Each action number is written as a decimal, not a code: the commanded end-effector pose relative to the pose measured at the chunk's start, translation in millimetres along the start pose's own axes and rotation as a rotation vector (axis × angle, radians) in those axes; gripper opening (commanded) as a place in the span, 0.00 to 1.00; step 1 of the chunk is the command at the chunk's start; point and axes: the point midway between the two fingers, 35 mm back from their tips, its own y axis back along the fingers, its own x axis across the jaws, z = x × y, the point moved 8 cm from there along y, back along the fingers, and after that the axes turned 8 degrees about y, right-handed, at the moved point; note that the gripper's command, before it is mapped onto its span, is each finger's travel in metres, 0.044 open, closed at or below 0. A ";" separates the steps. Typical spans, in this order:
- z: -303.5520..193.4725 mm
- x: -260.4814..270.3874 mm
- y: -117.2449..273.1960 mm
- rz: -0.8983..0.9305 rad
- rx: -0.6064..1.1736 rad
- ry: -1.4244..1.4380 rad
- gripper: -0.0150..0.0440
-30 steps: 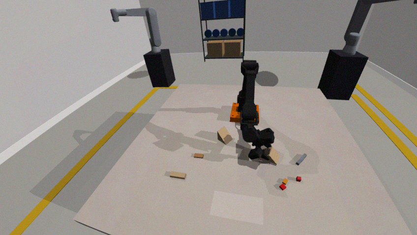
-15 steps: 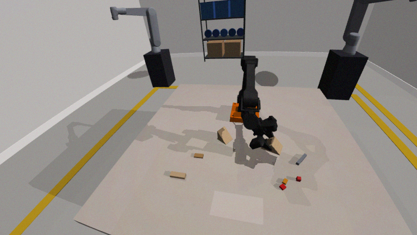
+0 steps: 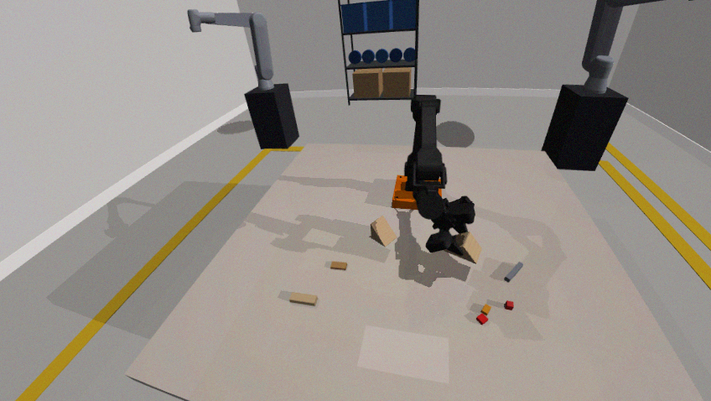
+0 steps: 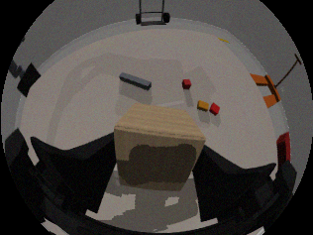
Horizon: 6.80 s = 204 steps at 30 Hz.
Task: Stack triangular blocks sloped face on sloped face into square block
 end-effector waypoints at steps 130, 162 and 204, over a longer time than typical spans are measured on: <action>-128.7 35.7 101.3 -0.026 0.740 -0.214 0.25; -137.1 37.4 97.4 -0.027 0.744 -0.209 0.25; -150.2 41.1 91.5 -0.027 0.746 -0.208 0.25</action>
